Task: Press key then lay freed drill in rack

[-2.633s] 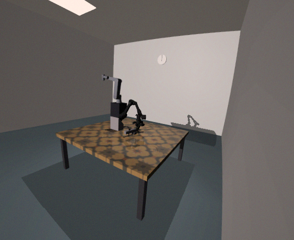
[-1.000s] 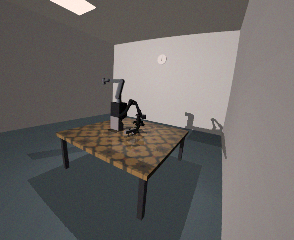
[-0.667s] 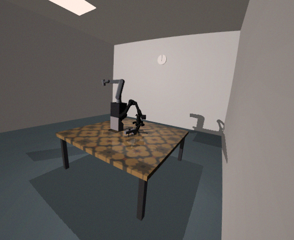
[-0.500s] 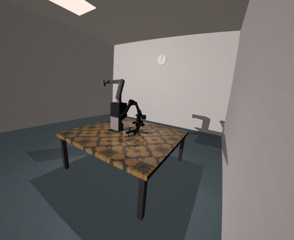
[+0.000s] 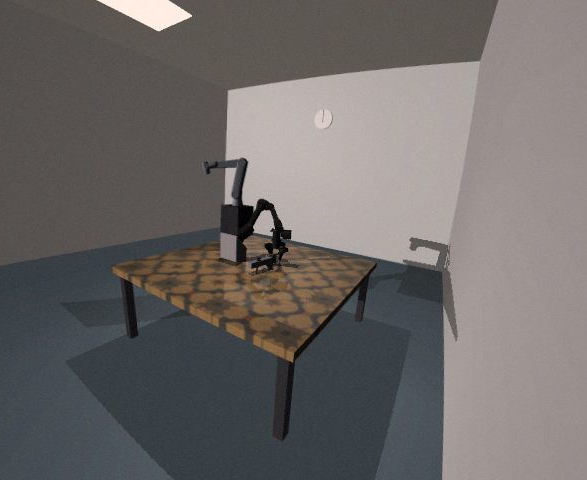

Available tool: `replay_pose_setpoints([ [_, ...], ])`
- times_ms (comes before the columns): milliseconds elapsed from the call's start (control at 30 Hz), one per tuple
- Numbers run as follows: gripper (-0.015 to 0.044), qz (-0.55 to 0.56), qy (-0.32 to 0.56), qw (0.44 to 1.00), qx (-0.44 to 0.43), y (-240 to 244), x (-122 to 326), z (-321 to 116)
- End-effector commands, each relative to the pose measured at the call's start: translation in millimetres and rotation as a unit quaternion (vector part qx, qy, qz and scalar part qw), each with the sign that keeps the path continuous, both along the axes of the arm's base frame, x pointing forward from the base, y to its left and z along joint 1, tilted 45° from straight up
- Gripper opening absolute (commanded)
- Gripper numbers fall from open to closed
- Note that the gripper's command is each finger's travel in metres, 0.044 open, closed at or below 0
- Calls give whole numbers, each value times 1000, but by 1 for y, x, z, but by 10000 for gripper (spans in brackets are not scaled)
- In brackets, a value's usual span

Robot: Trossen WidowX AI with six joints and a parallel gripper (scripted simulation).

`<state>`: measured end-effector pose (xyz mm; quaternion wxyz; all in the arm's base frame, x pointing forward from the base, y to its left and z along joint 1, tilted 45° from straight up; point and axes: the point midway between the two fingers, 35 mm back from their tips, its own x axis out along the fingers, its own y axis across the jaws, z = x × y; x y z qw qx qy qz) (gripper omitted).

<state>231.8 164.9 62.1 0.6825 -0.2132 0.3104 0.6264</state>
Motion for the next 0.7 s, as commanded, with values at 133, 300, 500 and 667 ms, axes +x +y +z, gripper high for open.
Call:
replay_pose_setpoints([
  [133, 440, 7, -1, 1000, -9, -20, -2, 18],
  [300, 440, 7, 0, 1000, -9, -34, -1, 31],
  [500, 440, 7, 0, 1000, -10, -50, -1, 47],
  [667, 440, 7, 0, 1000, -10, -57, 0, 56],
])
